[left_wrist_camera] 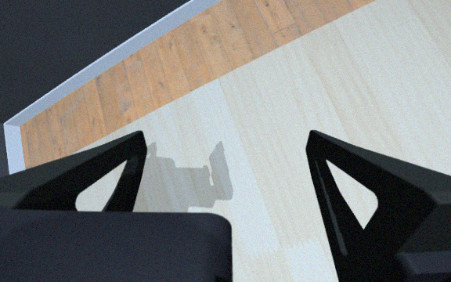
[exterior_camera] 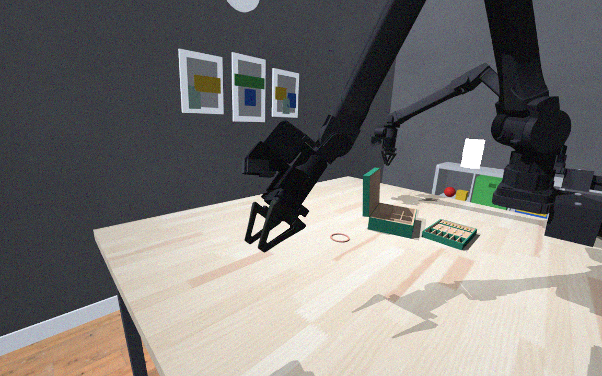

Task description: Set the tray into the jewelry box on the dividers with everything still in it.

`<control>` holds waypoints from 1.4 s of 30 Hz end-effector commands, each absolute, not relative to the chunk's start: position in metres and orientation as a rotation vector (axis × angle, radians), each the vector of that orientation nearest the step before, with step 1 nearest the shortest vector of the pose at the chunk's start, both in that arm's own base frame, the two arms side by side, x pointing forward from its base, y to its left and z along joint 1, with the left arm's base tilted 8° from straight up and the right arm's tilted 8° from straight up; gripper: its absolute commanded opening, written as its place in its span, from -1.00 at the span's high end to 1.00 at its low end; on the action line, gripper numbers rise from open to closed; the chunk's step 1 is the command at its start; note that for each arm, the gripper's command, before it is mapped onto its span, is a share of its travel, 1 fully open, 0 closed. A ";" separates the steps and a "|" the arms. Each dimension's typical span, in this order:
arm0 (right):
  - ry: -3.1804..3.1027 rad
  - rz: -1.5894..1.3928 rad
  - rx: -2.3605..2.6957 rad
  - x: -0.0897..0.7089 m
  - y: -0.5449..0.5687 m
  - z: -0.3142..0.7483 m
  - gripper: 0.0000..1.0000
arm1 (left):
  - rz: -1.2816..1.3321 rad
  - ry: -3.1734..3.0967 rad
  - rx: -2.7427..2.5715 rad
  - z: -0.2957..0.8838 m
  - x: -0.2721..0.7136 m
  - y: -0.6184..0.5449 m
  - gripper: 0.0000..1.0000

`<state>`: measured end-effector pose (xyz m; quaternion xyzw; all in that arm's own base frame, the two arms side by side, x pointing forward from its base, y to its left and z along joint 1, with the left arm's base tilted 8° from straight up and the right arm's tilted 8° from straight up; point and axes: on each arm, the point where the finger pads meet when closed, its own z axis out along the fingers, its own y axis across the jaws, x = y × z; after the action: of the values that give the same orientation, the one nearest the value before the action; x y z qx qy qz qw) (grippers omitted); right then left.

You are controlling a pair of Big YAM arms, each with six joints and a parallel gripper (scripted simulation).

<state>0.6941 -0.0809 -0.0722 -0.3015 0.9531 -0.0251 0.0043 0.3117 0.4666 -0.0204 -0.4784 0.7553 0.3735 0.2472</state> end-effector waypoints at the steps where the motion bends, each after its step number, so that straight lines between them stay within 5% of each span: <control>1: 2.954 -0.095 -0.943 0.703 -0.079 -0.057 -1.00 | 1.021 2.038 -1.300 -0.013 0.316 0.470 -1.00; 19: 2.944 -0.099 -0.958 0.702 -0.078 -0.052 -1.00 | 1.024 2.045 -1.289 -0.013 0.315 0.467 -1.00; 42: 2.676 0.148 -1.329 0.614 -0.009 0.006 -1.00 | 0.805 2.345 -0.673 -0.068 0.296 0.283 -1.00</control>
<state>0.6292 -0.0263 -0.0163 -0.3990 0.9148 0.0431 0.0455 0.2915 0.3267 -0.0713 -0.3208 0.8580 0.3085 0.2564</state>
